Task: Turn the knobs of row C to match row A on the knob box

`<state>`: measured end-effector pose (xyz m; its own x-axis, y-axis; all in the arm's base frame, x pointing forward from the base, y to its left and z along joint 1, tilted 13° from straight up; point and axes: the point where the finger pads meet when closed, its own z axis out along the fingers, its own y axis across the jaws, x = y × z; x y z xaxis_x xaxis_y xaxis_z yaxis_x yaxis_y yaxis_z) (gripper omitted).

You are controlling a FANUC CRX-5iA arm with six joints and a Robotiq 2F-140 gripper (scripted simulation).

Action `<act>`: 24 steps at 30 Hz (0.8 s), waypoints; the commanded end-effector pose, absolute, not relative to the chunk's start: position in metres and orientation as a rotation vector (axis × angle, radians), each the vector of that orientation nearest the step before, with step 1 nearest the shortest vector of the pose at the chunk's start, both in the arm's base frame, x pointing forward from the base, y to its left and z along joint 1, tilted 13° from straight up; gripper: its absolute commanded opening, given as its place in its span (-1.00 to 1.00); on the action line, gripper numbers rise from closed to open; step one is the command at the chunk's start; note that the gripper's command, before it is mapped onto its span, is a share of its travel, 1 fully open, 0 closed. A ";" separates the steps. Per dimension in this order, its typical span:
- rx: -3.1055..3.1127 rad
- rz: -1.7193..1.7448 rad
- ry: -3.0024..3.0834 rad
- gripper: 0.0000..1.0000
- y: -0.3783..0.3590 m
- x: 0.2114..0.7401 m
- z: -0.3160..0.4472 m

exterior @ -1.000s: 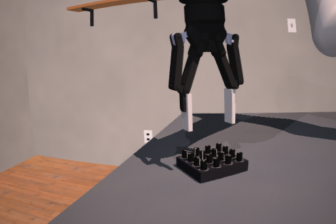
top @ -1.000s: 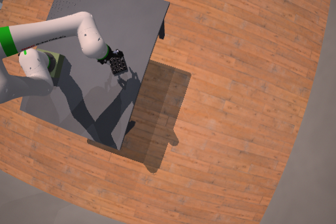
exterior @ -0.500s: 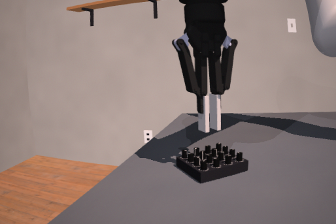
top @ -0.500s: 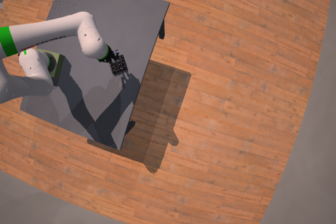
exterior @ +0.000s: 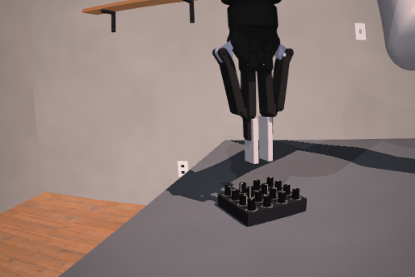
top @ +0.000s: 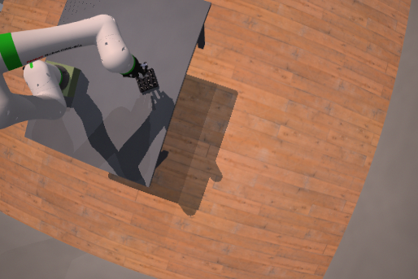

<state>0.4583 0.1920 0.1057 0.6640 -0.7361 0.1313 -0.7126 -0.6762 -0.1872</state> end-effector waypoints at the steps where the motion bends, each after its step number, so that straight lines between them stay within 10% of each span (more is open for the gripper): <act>1: -2.755 -0.298 1.205 -0.77 0.192 0.458 0.106; 24: -2.740 -0.297 1.235 -0.77 0.193 0.461 0.093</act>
